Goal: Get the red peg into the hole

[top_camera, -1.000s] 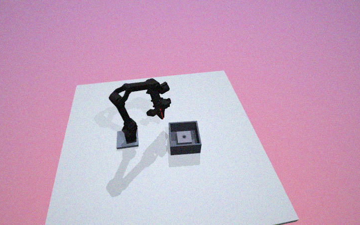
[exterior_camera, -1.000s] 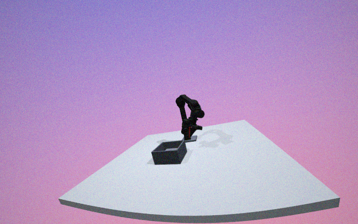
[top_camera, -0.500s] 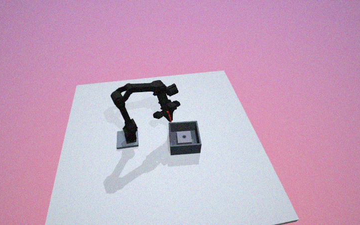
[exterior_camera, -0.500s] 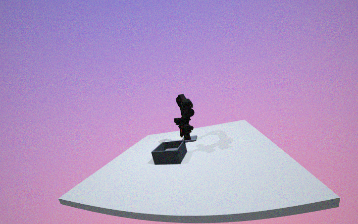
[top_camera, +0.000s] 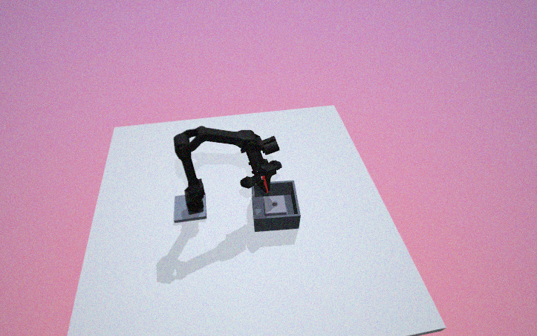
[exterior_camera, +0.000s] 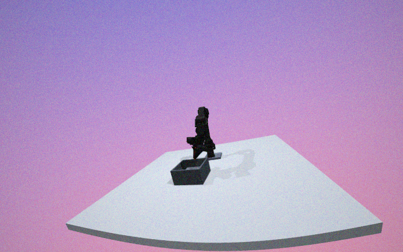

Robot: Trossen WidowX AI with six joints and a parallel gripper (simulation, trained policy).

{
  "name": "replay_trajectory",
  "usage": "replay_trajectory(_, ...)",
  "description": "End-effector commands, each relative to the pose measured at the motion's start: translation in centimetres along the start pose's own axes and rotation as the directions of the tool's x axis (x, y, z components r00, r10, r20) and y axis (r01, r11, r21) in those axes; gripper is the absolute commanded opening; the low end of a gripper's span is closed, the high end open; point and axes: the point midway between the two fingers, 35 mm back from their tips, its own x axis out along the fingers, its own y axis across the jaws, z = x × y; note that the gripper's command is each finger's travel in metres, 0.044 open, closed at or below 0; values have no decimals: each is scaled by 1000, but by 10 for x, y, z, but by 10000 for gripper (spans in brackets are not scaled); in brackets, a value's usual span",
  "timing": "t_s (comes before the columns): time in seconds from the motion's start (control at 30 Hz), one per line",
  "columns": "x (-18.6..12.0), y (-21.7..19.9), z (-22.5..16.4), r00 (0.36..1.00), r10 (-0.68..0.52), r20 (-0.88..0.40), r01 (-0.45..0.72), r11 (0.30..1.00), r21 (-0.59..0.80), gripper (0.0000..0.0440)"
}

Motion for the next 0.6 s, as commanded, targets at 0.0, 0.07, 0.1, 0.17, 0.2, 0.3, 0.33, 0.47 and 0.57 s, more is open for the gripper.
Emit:
replay_trajectory(0.0, 11, 4, 10, 1000, 15, -9, -15, 1000, -12, 0)
replay_trajectory(0.07, 18, 5, 13, 1000, 20, -17, -20, 999, -26, 0)
replay_trajectory(0.1, 21, 5, 15, 1000, 22, -21, -23, 999, -33, 0)
replay_trajectory(0.17, 27, 6, 18, 999, 27, -31, -28, 998, -51, 0)
replay_trajectory(0.2, 30, 6, 19, 999, 29, -36, -32, 998, -60, 0)
replay_trajectory(0.3, 38, 7, 22, 998, 37, -52, -42, 995, -90, 0)
replay_trajectory(0.33, 41, 8, 22, 998, 40, -57, -46, 994, -101, 0)
replay_trajectory(0.47, 51, 10, 22, 996, 51, -79, -62, 988, -142, 0)
replay_trajectory(0.57, 58, 10, 20, 993, 55, -101, -72, 982, -175, 1)
